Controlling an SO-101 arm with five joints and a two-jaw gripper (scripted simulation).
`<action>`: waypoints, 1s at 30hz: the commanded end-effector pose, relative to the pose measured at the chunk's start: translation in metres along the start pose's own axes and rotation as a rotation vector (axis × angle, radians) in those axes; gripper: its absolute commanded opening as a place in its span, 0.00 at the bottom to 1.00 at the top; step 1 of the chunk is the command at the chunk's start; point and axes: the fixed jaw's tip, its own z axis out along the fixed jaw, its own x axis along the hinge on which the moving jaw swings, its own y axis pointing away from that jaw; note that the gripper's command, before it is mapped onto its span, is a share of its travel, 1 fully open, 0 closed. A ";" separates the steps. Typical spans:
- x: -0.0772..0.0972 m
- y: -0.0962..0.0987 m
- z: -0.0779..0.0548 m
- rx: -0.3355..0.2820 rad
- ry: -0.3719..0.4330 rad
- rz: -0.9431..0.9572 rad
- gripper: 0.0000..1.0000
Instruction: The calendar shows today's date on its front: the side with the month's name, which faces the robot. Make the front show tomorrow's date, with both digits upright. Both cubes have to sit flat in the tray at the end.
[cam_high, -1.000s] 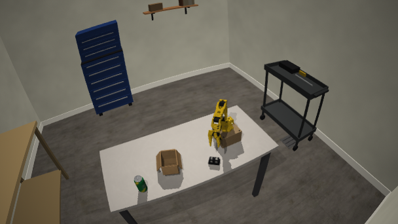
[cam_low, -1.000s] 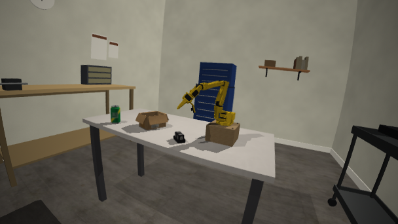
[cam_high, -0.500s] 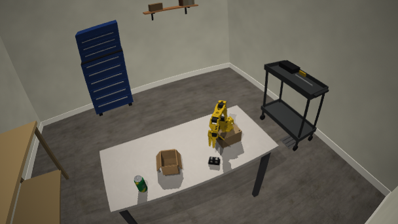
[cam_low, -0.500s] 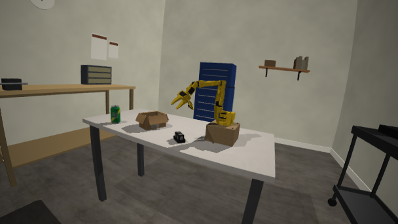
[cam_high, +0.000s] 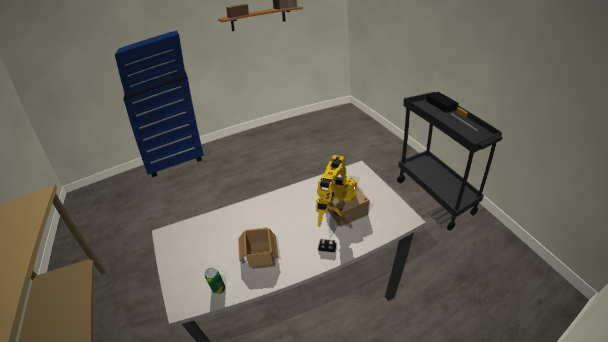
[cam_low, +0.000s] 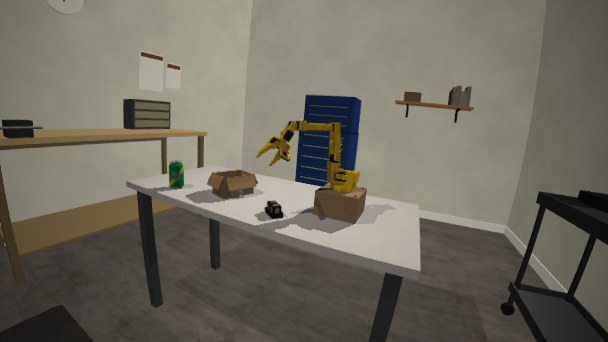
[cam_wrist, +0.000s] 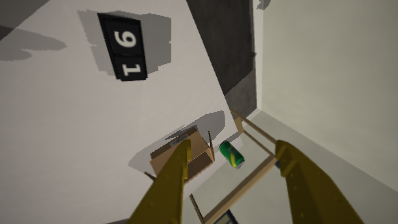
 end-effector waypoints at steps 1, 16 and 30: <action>0.003 0.000 -0.001 -0.026 -0.002 0.075 0.35; 0.002 0.003 0.003 -0.049 -0.006 0.104 0.35; -0.012 0.054 0.052 -0.336 -0.073 0.103 0.35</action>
